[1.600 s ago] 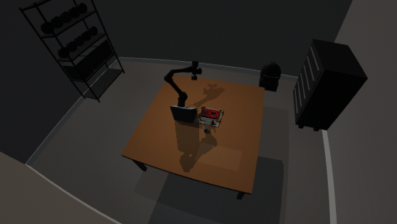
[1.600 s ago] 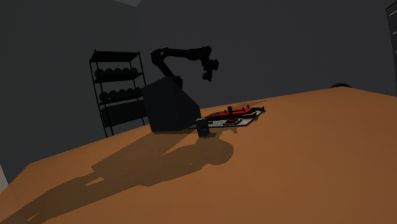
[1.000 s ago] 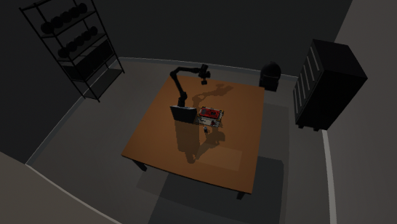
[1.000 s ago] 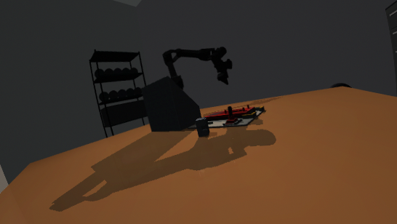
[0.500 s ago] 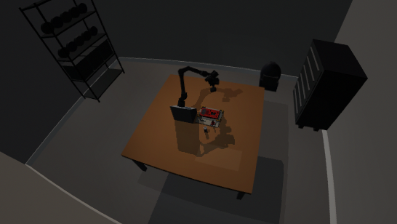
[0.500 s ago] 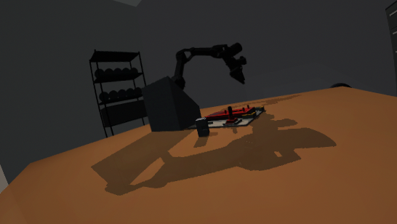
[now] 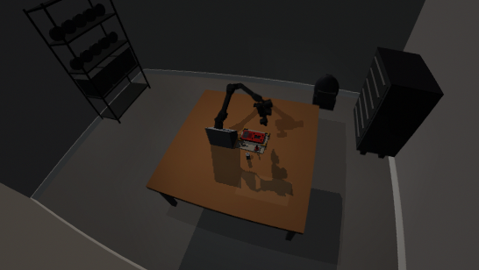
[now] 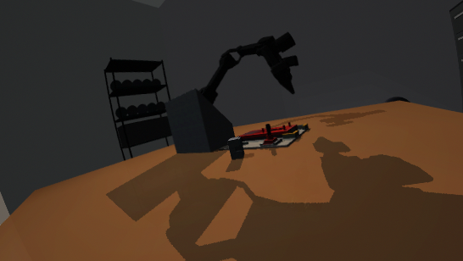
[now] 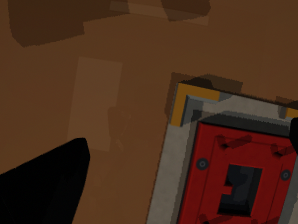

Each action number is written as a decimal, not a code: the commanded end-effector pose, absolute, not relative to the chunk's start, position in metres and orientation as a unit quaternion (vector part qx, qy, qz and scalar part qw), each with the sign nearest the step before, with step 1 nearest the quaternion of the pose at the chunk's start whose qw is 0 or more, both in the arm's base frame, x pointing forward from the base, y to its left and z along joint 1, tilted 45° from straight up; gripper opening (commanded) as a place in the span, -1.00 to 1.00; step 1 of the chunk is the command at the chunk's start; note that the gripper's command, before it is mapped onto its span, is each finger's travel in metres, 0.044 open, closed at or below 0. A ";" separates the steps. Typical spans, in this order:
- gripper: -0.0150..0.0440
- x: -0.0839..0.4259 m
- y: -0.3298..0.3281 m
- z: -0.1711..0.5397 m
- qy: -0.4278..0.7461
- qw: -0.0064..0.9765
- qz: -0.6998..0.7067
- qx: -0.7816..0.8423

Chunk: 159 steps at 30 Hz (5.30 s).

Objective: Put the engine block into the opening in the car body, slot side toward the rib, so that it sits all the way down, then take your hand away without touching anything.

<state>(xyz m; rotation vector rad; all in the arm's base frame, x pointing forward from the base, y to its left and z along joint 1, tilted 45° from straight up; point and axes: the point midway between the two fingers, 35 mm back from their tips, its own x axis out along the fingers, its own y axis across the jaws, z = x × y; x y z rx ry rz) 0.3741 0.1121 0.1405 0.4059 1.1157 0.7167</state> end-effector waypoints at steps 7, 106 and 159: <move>1.00 0.383 -0.003 0.028 0.567 0.743 0.342 0.099; -0.49 0.316 -0.029 -0.155 0.583 0.692 0.416 0.090; -0.49 0.325 -0.092 -0.082 0.578 0.684 0.437 0.079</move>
